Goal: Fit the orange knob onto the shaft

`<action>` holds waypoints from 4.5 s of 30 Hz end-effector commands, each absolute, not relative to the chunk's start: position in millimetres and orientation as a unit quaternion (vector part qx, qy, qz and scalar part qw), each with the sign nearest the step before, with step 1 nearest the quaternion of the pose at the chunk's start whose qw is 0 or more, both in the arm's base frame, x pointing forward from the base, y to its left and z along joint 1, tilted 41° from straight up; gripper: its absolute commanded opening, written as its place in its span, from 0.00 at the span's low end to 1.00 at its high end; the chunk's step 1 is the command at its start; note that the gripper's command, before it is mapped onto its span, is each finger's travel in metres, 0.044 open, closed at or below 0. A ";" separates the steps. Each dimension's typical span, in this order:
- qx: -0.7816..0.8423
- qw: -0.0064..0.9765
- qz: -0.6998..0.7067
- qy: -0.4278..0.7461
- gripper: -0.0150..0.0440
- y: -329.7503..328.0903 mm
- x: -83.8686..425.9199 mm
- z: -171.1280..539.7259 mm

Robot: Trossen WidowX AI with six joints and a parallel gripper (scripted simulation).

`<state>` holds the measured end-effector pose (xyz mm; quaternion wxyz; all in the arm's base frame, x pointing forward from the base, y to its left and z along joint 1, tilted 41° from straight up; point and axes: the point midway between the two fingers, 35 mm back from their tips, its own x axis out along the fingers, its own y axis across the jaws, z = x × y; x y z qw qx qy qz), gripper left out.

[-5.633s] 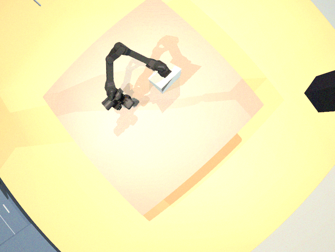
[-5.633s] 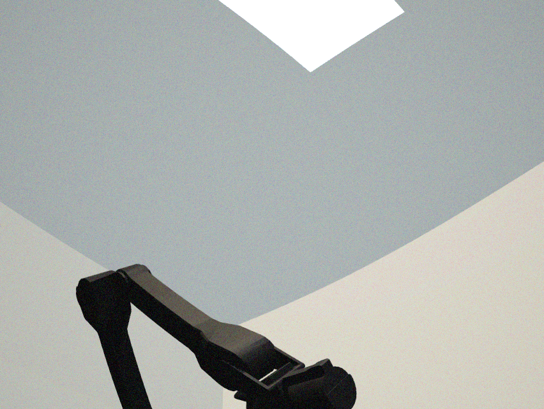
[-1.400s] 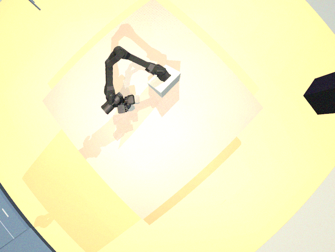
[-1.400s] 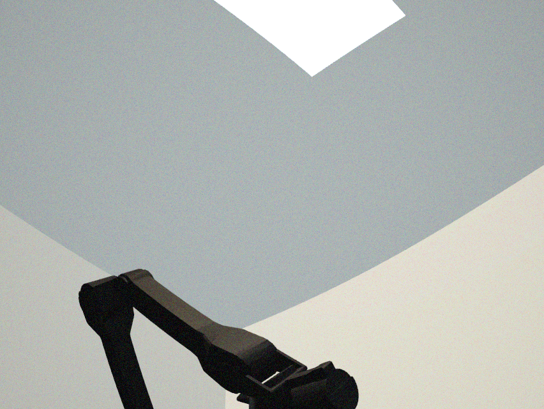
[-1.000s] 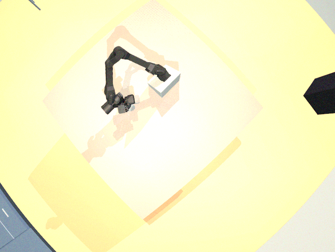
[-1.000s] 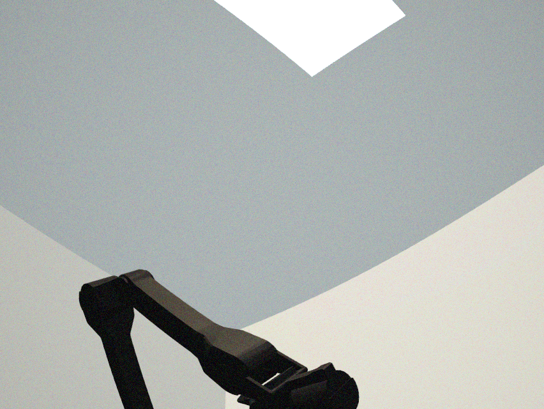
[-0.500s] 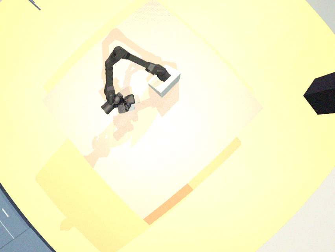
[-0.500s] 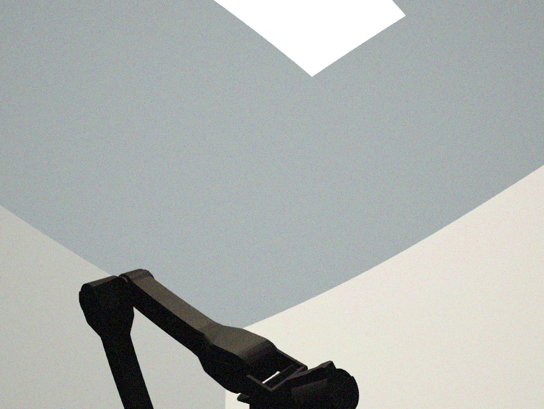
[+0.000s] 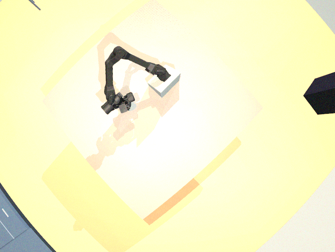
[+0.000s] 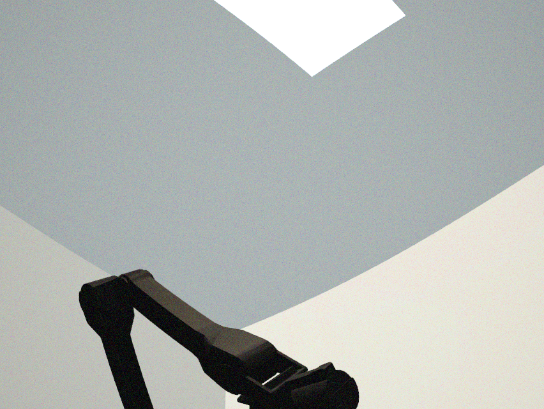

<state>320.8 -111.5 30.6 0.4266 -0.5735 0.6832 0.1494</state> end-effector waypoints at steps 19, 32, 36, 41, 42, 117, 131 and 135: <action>-0.586 0.410 0.169 0.678 0.25 -109.3 321.0 33.4; -0.617 0.361 0.223 0.662 0.25 -111.6 321.2 30.2; -0.617 0.361 0.223 0.662 0.25 -112.2 321.1 29.3; -0.617 0.361 0.223 0.662 0.25 -111.9 320.8 29.5; -0.617 0.361 0.223 0.662 0.25 -111.9 320.8 29.5; -0.679 0.225 0.356 0.601 0.25 -109.4 320.8 32.7; -0.699 0.152 0.417 0.561 0.25 -111.0 321.1 30.8; -0.699 0.152 0.417 0.561 0.25 -111.7 321.4 29.9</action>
